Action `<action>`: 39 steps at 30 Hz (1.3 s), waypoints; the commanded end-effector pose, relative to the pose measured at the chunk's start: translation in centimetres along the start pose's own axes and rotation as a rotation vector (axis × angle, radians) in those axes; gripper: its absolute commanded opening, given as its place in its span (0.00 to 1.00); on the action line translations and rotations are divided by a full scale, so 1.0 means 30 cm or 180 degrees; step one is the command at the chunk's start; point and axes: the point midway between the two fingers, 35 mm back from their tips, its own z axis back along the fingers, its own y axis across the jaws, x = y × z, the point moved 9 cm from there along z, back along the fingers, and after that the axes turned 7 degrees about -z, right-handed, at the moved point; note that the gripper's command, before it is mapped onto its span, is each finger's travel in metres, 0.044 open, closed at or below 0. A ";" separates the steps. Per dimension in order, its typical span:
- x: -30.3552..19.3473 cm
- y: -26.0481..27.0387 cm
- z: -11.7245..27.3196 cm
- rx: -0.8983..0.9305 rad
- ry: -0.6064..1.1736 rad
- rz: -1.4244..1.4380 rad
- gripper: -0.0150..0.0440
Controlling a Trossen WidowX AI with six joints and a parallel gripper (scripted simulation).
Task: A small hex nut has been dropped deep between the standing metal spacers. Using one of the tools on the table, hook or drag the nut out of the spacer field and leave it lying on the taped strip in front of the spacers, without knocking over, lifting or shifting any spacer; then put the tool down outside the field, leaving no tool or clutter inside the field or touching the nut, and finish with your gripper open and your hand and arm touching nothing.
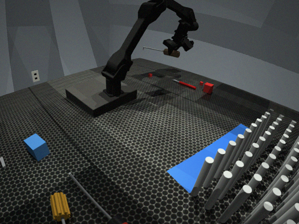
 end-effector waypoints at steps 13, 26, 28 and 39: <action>0.016 0.003 -0.039 0.0010 0.0027 0.0005 0.25; 0.030 0.003 -0.069 0.0010 0.0026 0.0005 0.25; 0.032 0.002 -0.074 0.0010 0.0026 0.0005 0.25; 0.043 0.001 -0.100 0.0011 0.0026 0.0005 0.25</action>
